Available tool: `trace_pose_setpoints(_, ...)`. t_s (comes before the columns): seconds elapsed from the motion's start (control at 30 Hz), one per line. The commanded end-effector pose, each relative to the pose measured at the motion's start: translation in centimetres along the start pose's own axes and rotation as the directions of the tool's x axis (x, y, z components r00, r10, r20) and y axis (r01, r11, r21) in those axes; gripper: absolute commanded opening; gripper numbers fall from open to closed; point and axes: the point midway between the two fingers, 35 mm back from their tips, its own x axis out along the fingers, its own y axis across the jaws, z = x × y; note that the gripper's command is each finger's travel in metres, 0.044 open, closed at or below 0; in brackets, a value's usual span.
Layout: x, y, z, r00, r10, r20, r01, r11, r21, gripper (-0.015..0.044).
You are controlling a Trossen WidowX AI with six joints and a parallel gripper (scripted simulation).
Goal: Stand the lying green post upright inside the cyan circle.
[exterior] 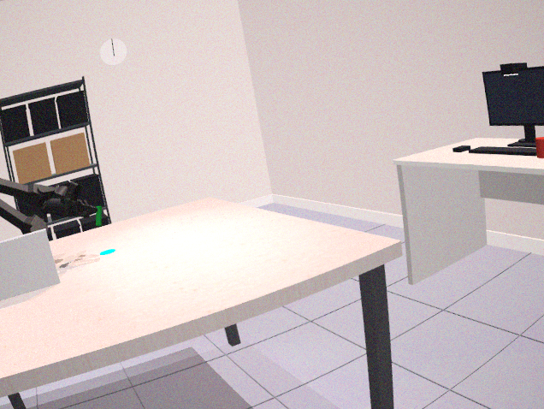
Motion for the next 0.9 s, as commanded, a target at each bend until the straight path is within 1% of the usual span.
trace_pose_setpoints(0.0,-0.12,-0.03,0.06,1.0,0.011,0.023,-0.012,1.0,0.026,0.0023)
trace_pose_setpoints(0.87,-0.94,0.16,0.54,0.986,0.085,0.145,-0.109,0.979,0.172,0.0023)
